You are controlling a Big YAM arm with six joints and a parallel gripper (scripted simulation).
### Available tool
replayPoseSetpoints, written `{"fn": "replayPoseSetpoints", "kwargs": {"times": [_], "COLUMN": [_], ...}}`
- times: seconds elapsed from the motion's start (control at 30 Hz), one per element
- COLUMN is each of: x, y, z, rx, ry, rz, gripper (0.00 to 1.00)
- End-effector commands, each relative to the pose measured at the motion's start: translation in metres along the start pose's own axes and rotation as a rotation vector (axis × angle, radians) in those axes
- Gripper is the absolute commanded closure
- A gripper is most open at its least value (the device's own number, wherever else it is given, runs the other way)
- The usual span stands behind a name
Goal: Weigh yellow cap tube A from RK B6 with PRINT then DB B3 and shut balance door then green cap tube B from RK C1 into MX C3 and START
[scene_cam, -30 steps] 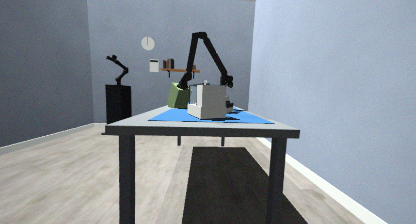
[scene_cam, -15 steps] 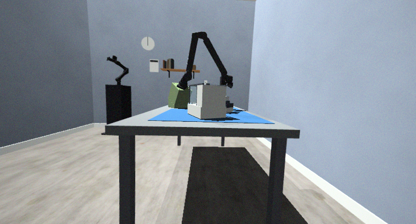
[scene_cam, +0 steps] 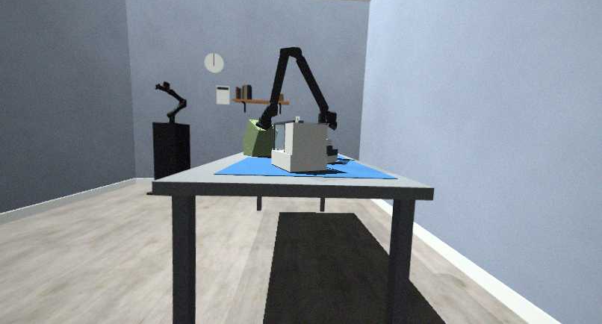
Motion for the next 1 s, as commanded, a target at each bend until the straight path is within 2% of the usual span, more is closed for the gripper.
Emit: {"fn": "replayPoseSetpoints", "kwargs": {"times": [0.0, 0.13, 0.17, 0.97], "x": [0.001, 0.0, 0.009, 0.009], "y": [0.011, 0.012, 0.002, 0.002], "z": [-0.004, -0.004, -0.002, -0.002], "rx": [-0.002, -0.003, 0.002, 0.002], "ry": [-0.003, -0.003, 0.003, 0.003], "rz": [-0.001, -0.002, -0.025, -0.025], "gripper": [0.91, 0.91, 0.91, 0.91]}}
Point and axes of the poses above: the point where the finger pads meet when closed, its own y axis out along the fingers, its own z axis across the jaws, x = y × z, the point moved 9 cm from there along -y, back along the fingers, and after that the axes turned 1 degree about -y, right-handed, at the moved point
